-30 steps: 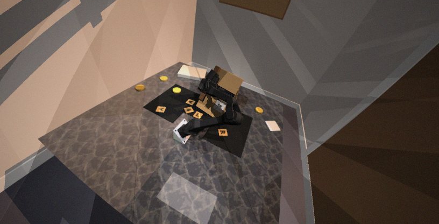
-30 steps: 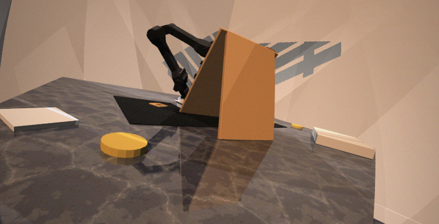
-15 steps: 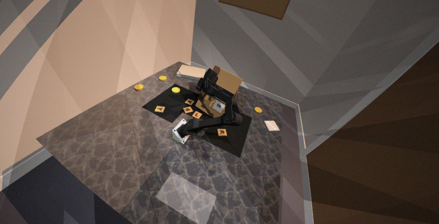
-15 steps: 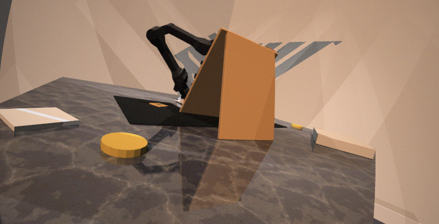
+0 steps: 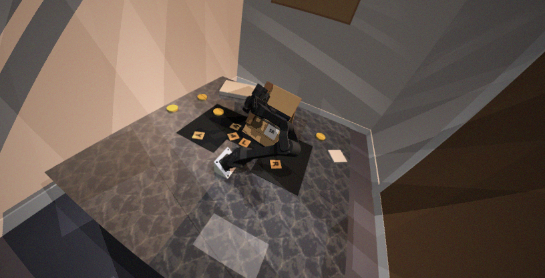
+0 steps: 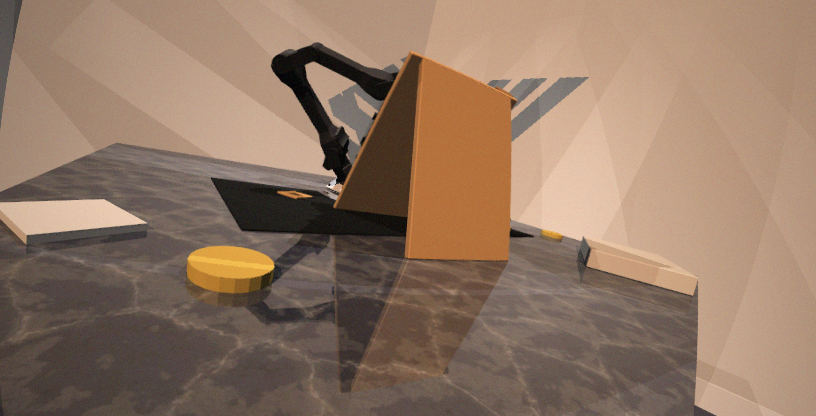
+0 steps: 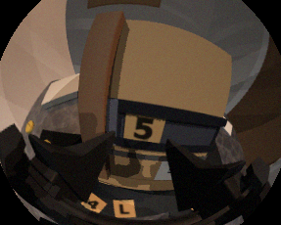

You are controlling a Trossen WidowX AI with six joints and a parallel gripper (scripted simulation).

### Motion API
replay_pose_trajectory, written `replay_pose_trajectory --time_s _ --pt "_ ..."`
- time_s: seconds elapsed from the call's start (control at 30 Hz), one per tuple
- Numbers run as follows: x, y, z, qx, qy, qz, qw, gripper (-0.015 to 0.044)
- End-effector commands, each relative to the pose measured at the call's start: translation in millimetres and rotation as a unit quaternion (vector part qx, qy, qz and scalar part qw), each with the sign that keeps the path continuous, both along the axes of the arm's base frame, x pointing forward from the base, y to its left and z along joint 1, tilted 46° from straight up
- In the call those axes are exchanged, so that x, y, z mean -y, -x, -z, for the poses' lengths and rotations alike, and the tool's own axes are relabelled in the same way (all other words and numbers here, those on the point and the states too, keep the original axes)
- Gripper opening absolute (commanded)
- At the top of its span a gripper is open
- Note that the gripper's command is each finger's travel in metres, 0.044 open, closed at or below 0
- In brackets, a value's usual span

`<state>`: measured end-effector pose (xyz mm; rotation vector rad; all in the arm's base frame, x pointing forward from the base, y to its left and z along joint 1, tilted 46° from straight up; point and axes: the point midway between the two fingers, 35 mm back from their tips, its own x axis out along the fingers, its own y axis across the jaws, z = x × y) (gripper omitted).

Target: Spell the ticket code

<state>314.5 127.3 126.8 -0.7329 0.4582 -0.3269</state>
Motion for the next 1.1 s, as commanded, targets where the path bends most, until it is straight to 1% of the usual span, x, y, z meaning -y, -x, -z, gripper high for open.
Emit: replay_pose_trajectory --time_s 0.0,0.83,1.07 --pt "-1 3 -1 0.002 -0.001 0.002 1.0 0.0295" --pt "-7 14 -6 0.002 -0.001 0.002 1.0 0.0295" --pt "-6 12 -4 -0.001 0.0 0.0 1.0 0.0111"
